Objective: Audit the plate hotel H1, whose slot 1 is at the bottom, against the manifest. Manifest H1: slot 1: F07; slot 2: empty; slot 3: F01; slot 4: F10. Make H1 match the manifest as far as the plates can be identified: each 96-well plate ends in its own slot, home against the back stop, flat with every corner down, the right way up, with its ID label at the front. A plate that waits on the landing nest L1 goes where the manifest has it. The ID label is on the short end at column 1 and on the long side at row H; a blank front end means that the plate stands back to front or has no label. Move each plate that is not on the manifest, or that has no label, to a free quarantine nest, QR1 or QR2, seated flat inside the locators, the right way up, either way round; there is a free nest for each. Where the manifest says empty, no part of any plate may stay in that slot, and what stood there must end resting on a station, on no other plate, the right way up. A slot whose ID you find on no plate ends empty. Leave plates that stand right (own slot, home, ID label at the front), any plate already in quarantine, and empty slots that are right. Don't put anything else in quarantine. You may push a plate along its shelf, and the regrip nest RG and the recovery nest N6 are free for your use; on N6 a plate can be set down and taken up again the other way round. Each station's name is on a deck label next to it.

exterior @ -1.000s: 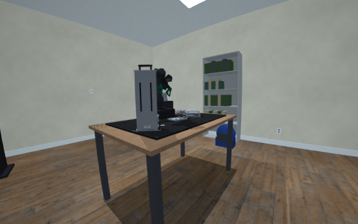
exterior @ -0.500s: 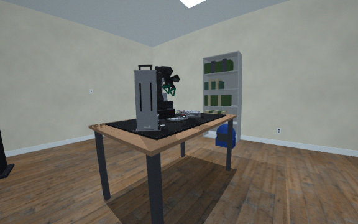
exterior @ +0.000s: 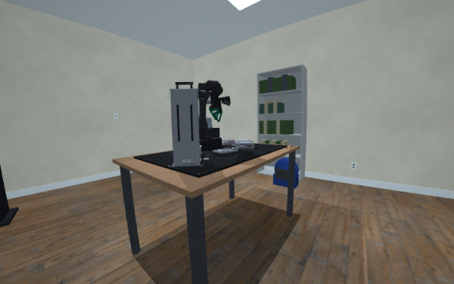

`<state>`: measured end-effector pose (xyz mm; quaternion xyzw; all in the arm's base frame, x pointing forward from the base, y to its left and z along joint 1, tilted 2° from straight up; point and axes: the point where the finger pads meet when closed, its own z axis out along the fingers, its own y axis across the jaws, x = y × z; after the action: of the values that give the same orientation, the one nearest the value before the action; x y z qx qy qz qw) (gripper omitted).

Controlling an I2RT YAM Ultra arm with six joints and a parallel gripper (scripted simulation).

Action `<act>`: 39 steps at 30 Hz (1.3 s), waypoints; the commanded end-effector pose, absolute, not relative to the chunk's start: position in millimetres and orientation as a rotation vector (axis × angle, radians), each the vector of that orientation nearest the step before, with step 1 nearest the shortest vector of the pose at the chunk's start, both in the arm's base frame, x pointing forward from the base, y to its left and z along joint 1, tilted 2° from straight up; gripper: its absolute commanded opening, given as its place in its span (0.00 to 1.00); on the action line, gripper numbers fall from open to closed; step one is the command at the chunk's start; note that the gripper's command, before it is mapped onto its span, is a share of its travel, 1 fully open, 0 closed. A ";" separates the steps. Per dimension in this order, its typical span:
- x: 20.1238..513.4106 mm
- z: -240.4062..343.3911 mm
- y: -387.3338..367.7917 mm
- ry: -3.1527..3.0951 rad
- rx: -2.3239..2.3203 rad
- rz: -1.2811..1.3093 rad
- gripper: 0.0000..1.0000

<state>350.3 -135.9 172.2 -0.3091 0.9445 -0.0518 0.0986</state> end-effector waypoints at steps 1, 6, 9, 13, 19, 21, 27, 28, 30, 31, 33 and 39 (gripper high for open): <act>340.0 178.1 -132.0 2.799 -1.003 -0.130 1.00; 339.9 178.1 -131.9 2.818 -1.155 -0.096 1.00; 339.8 178.0 -131.9 2.826 -1.247 -0.074 1.00; 339.8 178.1 -131.9 2.828 -1.283 -0.066 1.00; 340.0 174.8 -132.0 2.828 -1.283 -0.066 1.00; 340.3 168.1 -132.1 2.828 -1.283 -0.066 1.00; 341.3 148.2 -132.6 2.828 -1.283 -0.066 1.00; 341.5 144.9 -132.7 2.828 -1.283 -0.066 1.00; 341.8 138.2 -132.8 2.828 -1.283 -0.066 1.00; 342.0 134.9 -132.9 2.828 -1.283 -0.066 1.00; 342.3 128.2 -133.1 2.828 -1.283 -0.066 1.00; 343.0 114.9 -133.4 2.828 -1.283 -0.066 1.00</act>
<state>334.9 -130.3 114.4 -0.4124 0.9110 -0.0063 0.0025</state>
